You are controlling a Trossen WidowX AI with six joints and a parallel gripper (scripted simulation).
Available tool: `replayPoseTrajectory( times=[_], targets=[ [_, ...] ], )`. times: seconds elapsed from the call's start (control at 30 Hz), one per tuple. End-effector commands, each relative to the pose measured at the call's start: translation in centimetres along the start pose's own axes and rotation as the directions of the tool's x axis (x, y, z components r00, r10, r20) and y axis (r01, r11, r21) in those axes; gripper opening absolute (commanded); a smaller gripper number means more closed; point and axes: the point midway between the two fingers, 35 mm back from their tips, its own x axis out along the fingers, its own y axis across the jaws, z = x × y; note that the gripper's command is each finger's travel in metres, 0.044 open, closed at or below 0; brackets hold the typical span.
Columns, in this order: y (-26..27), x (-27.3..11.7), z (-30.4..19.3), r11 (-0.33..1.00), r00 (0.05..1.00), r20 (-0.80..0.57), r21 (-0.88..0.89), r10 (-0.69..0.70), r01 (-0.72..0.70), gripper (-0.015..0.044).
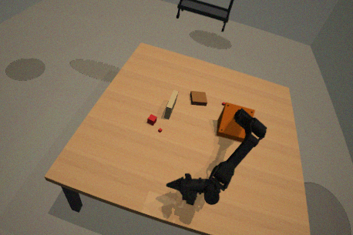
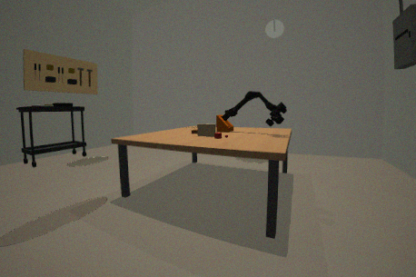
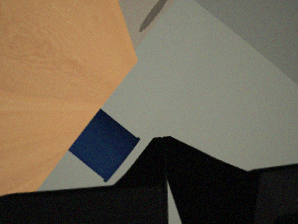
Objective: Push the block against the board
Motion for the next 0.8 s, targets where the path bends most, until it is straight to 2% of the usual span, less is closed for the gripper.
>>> replayPoseTrajectory(
  times=[0.0,0.53,0.77],
  targets=[
    [1.6,1.3,-1.1,0.999,0.999,-0.027,-0.025,0.04,-0.041,0.0],
    [6.2,7.9,-6.0,0.978,0.975,-0.091,-0.031,0.203,-0.207,0.0],
    [7.6,9.5,-7.8,0.966,0.961,-0.114,-0.026,0.251,-0.256,0.0]
  ],
)
